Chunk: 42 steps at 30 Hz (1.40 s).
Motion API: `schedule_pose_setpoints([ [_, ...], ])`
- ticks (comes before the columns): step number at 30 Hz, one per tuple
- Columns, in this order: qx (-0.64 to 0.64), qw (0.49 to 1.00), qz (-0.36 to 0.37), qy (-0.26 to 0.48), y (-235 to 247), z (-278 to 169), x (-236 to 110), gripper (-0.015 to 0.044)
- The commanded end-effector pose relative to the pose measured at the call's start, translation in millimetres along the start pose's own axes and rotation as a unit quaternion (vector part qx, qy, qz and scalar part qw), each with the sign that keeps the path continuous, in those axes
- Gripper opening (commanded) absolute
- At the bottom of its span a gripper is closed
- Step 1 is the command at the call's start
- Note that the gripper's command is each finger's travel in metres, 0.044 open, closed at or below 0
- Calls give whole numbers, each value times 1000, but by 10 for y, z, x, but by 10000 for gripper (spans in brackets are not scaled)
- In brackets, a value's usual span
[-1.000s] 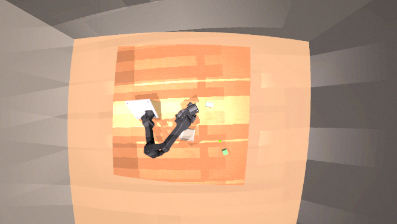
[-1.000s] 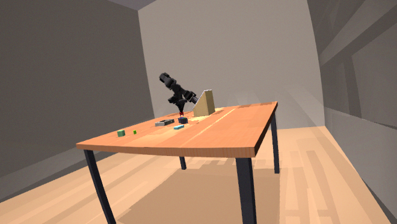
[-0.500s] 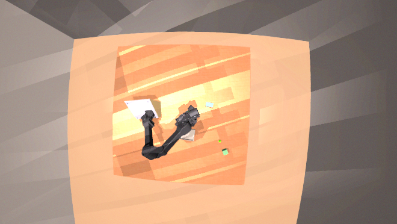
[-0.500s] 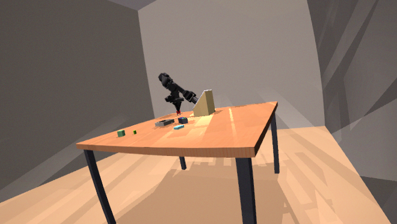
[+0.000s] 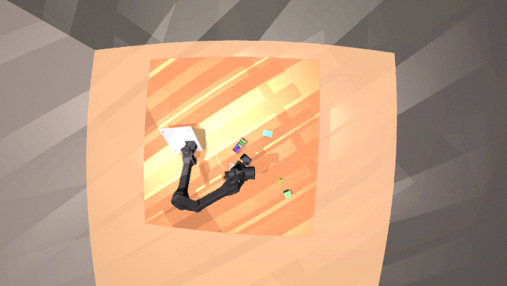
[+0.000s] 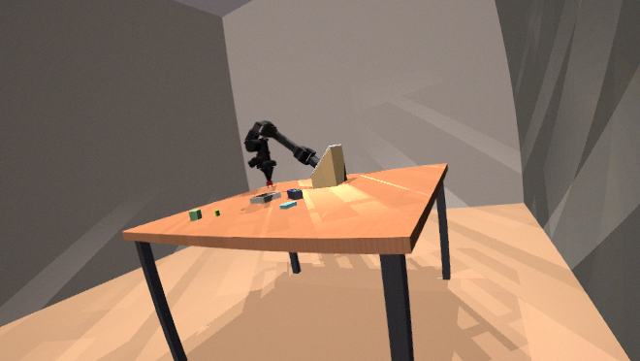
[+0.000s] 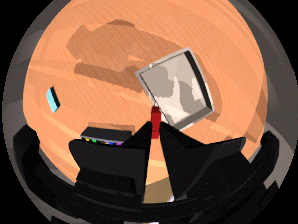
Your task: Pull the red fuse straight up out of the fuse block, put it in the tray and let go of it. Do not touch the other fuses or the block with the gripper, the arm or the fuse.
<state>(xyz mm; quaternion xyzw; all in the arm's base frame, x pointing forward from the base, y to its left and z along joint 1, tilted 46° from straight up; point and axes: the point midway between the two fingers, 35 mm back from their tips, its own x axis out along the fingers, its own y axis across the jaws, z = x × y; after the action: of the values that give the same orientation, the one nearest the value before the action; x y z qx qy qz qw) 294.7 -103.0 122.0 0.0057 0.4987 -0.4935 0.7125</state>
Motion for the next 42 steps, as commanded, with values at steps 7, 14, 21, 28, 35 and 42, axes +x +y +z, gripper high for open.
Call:
schedule_pose_setpoints([
  [7, 0, 1000, -9, -8, -476, 235, -30, 0],
  [14, 0, 1000, -9, -8, -473, 237, 26, 0],
  [21, 0, 1000, -9, -8, -472, 241, 138, 0],
  [28, 0, 1000, -9, -9, -476, 243, 249, 0],
  [35, 0, 1000, -10, -9, -485, 243, 357, 0],
  [42, 3, 1000, -11, -11, -493, 257, 333, 105],
])
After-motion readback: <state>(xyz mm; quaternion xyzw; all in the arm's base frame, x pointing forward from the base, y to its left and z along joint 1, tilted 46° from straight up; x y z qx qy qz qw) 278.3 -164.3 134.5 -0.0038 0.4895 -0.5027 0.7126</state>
